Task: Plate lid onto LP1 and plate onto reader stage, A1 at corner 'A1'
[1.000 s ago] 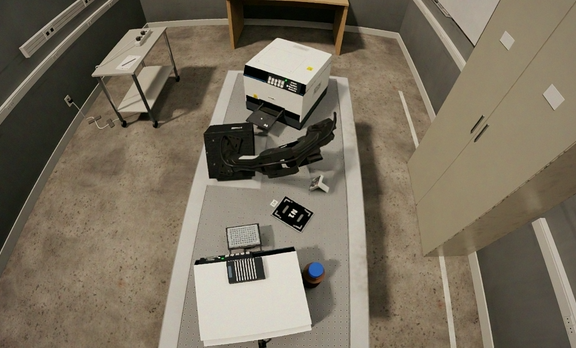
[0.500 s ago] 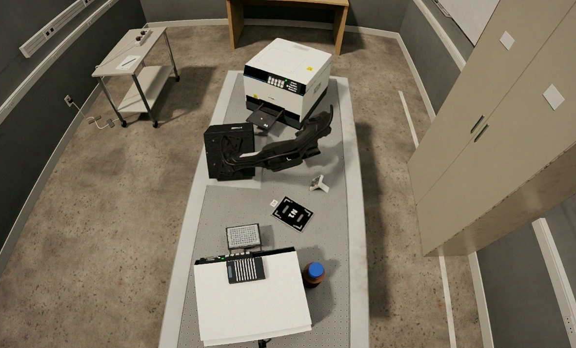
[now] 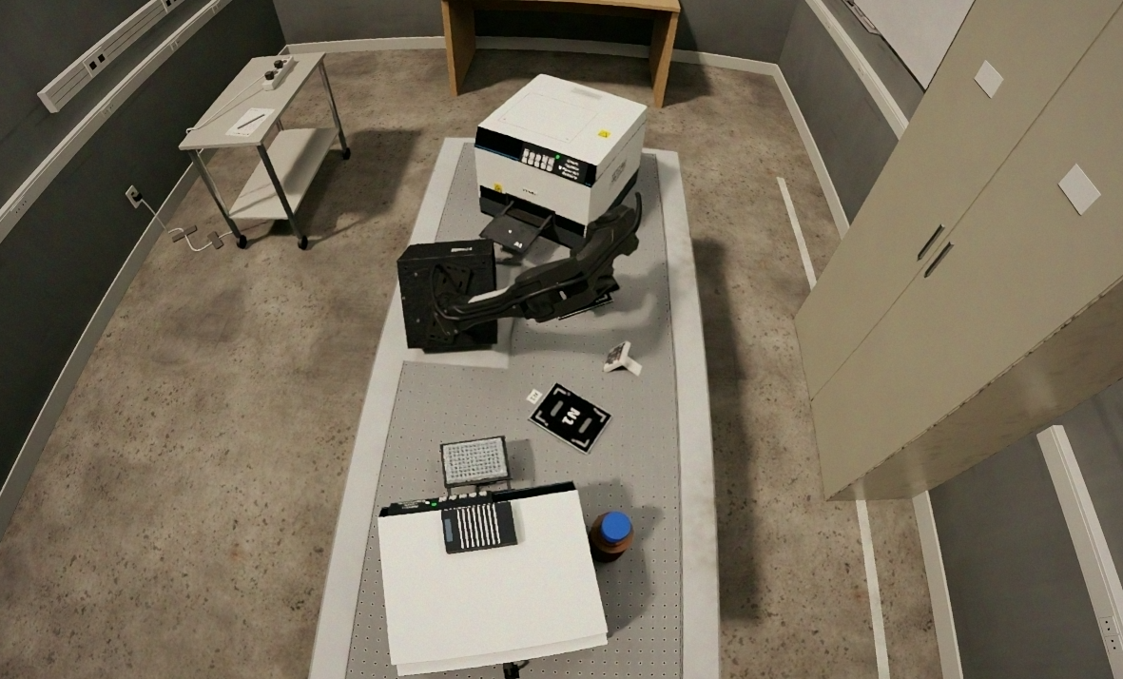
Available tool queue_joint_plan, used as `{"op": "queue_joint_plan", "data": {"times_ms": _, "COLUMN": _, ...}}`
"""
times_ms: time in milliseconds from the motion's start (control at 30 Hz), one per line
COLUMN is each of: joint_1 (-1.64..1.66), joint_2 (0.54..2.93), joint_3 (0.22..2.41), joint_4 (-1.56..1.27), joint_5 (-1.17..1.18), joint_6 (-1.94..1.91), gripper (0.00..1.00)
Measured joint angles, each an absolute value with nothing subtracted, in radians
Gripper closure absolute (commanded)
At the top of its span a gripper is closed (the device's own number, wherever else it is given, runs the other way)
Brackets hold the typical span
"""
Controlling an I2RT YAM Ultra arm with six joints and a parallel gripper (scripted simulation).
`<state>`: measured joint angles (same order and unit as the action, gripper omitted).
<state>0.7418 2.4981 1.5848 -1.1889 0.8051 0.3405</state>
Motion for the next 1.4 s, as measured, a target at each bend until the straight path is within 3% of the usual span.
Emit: {"op": "queue_joint_plan", "data": {"times_ms": 1400, "joint_1": 0.834, "joint_2": 2.651, "joint_3": 1.601, "joint_4": -1.147, "joint_5": 0.788, "joint_6": 0.468, "gripper": 0.15}}
